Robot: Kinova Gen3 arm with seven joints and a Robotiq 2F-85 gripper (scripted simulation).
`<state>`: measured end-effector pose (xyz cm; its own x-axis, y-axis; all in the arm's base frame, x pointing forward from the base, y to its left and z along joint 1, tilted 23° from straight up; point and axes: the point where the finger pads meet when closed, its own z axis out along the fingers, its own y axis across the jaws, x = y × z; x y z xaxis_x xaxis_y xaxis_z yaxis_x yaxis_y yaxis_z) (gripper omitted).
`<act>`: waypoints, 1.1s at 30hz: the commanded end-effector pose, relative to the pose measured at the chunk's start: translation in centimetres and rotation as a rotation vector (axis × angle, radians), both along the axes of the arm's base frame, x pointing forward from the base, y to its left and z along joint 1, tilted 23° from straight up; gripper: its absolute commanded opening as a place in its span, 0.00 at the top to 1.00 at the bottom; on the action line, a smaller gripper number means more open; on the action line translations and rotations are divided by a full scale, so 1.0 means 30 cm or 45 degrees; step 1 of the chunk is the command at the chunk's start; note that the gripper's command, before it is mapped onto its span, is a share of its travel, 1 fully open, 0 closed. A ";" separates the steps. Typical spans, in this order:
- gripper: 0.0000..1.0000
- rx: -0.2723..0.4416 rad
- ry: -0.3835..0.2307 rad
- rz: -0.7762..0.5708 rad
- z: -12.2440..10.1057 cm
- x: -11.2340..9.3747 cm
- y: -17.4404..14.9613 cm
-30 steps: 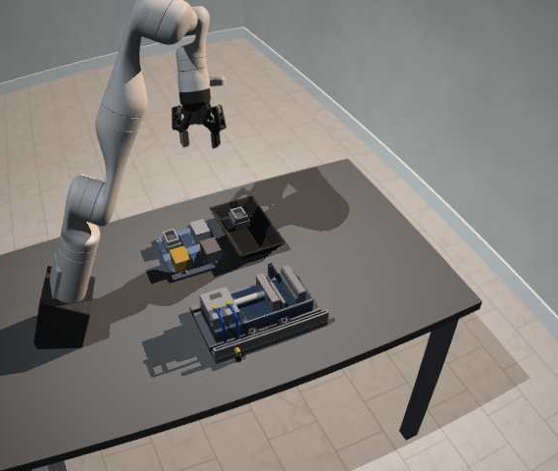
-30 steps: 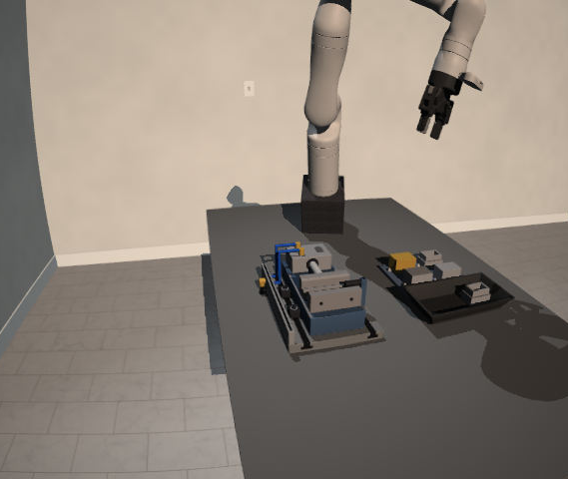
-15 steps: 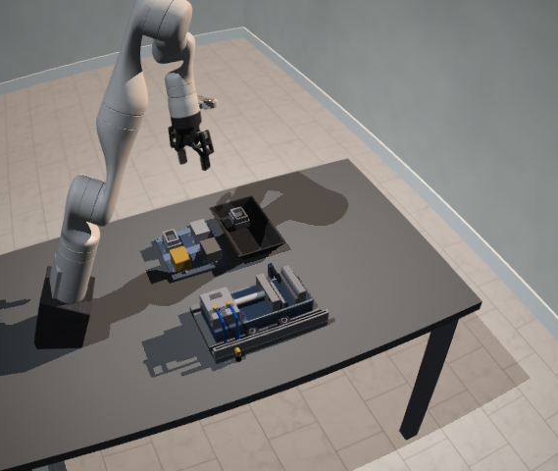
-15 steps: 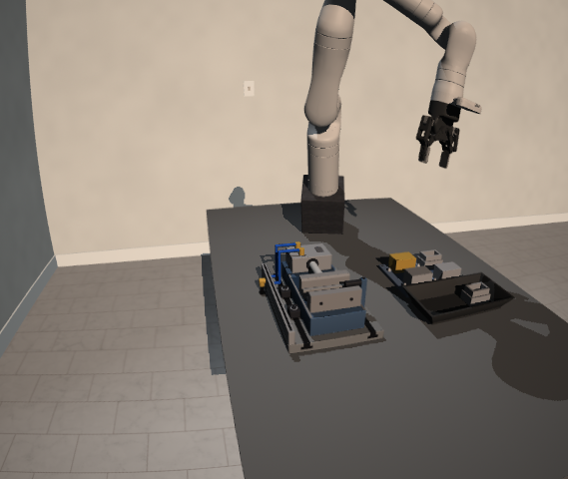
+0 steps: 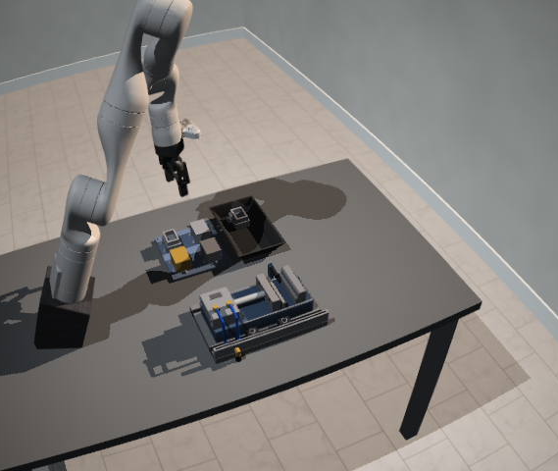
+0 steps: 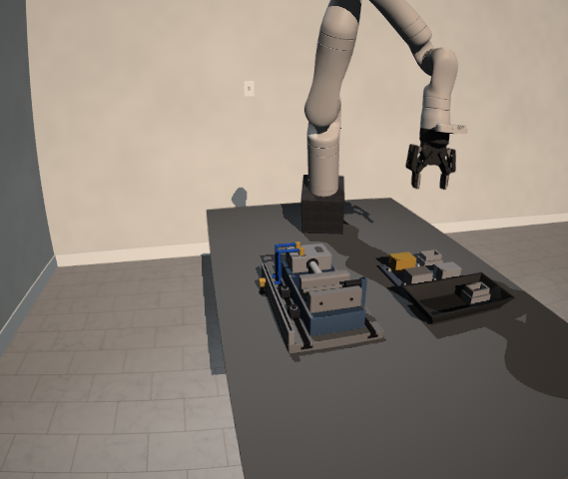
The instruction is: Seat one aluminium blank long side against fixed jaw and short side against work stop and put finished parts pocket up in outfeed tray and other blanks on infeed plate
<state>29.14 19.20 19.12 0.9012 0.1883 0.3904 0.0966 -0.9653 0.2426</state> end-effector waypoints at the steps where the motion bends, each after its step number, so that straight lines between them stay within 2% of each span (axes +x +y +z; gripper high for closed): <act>1: 0.00 -0.003 0.007 -0.005 -0.037 -0.022 -0.017; 13: 0.00 0.132 0.033 -0.110 -0.148 -0.099 -0.019; 26: 0.00 0.154 0.041 -0.130 -0.166 -0.115 -0.021; 27: 1.00 0.154 0.041 -0.130 -0.166 -0.115 -0.021; 33: 1.00 0.154 0.041 -0.130 -0.166 -0.115 -0.021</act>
